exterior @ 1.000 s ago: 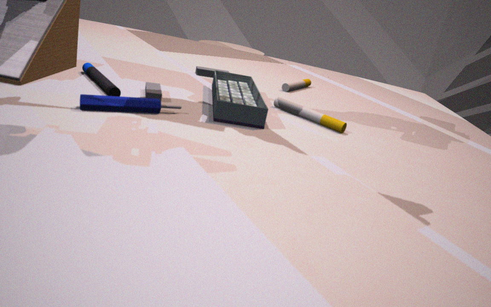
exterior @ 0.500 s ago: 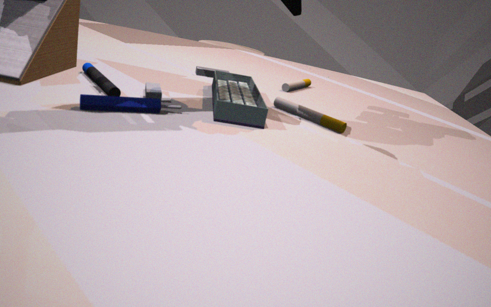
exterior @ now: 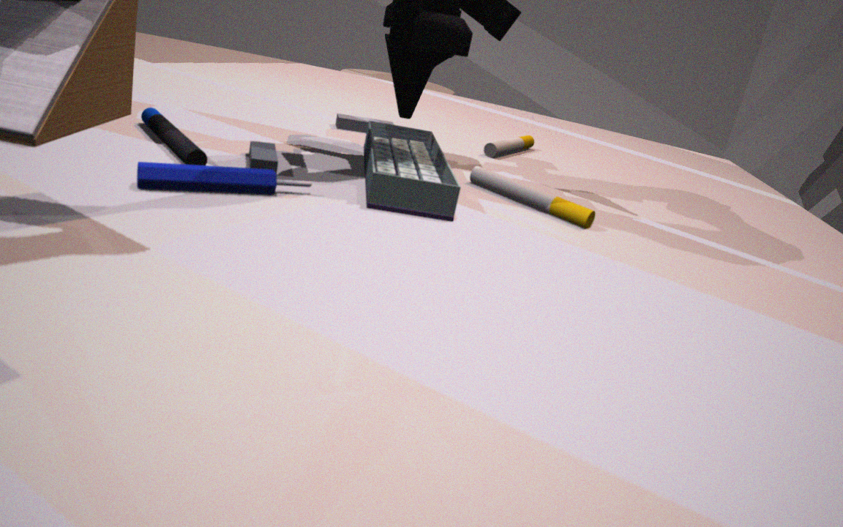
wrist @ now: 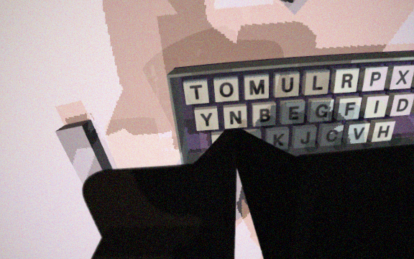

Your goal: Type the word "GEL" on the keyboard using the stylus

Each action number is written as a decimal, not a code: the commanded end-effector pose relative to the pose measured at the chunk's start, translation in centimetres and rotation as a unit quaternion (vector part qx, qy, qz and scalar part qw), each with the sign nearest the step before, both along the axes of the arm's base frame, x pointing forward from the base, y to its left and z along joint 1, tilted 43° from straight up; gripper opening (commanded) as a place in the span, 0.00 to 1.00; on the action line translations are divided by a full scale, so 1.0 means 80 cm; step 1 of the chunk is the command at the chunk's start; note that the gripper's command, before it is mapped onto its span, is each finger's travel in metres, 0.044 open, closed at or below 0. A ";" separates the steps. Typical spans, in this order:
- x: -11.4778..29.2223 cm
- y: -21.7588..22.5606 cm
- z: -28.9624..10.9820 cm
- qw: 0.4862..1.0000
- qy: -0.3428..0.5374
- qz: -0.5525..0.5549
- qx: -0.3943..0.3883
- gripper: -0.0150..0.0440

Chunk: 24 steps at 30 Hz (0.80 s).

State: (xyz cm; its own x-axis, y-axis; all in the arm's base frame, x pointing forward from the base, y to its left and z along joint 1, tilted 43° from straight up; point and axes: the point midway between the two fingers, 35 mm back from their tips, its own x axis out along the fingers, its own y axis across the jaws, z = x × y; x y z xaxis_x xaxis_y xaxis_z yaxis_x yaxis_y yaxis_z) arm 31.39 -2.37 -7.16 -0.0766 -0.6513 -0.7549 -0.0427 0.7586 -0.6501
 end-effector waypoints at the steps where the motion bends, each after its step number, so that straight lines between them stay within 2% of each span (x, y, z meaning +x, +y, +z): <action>1: 0.001 -0.001 -0.001 1.000 0.005 0.000 -0.011 0.25; 7: 0.001 -0.003 0.001 1.000 0.005 0.000 -0.011 0.25; 12: 0.005 -0.056 0.048 1.000 0.005 0.000 -0.013 0.25; 24: 0.005 -0.059 0.050 1.000 0.005 0.000 -0.013 0.25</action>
State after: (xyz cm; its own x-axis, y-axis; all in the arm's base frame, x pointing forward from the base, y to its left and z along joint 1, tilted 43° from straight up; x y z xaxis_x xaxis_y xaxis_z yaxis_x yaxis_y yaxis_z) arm 31.74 -6.90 -3.39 -0.0873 -0.6661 -0.7408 -0.0443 0.7455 -0.6651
